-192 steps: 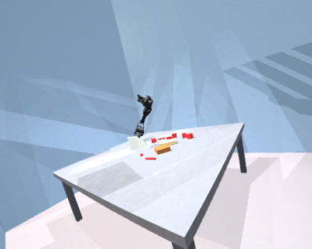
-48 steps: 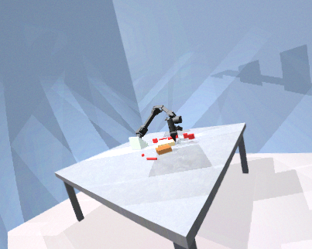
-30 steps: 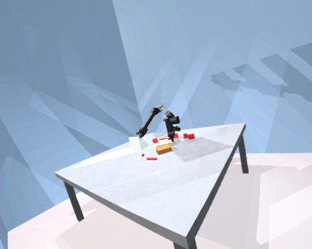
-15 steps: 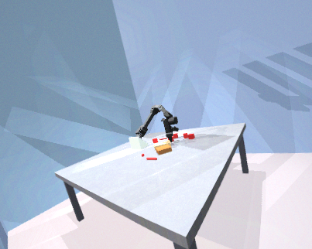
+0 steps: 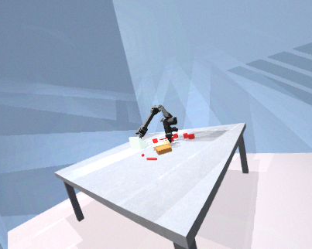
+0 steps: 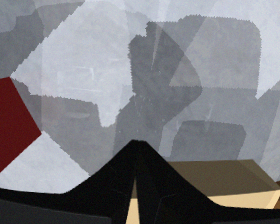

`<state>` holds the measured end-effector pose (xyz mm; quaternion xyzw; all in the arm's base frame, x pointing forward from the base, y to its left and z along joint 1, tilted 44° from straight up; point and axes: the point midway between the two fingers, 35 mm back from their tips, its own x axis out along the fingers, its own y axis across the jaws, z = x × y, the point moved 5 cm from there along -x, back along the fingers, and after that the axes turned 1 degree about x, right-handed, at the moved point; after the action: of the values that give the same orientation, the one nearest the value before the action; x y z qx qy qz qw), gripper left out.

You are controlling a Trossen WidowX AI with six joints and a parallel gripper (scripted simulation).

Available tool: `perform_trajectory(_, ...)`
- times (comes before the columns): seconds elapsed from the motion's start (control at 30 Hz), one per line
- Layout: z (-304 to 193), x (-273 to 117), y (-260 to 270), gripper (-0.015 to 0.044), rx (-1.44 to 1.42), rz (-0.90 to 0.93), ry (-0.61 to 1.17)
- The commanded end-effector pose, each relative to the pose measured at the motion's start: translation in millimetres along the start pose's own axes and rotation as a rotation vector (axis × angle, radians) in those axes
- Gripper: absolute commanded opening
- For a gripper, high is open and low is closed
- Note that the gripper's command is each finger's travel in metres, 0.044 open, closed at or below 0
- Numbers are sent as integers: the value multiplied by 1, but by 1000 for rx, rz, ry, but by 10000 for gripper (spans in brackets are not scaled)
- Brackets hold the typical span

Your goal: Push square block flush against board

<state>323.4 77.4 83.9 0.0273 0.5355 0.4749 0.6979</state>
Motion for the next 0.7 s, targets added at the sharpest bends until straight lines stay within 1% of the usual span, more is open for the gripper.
perform_trajectory(0.0, 5, 1, -1, 0, 5, 1, 6)
perform_trajectory(0.67, 38, 2, 1, 0, 3, 2, 3)
